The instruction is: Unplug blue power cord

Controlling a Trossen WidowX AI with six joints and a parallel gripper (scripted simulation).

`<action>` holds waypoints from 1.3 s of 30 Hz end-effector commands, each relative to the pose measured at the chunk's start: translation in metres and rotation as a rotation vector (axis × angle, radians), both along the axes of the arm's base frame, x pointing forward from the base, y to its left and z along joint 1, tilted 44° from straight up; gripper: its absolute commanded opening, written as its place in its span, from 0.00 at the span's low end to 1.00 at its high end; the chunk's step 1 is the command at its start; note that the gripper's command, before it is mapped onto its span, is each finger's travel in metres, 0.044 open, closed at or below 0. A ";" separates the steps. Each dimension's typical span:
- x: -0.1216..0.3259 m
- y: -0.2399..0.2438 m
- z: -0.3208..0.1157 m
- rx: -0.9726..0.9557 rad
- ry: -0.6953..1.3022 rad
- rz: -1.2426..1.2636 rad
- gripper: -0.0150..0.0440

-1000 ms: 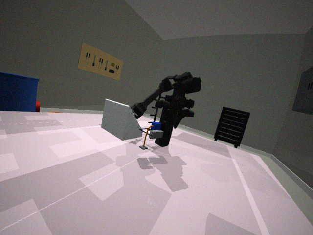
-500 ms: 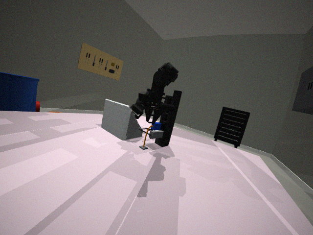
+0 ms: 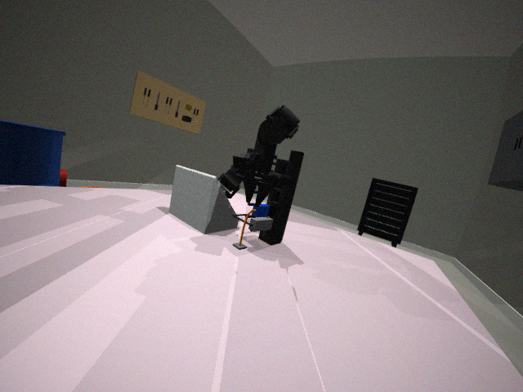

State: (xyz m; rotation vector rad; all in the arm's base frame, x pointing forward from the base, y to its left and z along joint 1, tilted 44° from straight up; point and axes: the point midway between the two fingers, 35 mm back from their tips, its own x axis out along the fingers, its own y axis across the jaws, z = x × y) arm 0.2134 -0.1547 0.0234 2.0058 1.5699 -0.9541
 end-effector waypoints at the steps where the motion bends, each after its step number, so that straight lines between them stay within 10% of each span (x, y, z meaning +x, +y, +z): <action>1: 0.002 0.006 0.005 0.006 0.001 -0.001 0.53; 33: 0.009 0.032 0.013 0.008 0.000 -0.001 0.53; 39: 0.009 0.029 0.014 0.003 0.000 0.002 0.32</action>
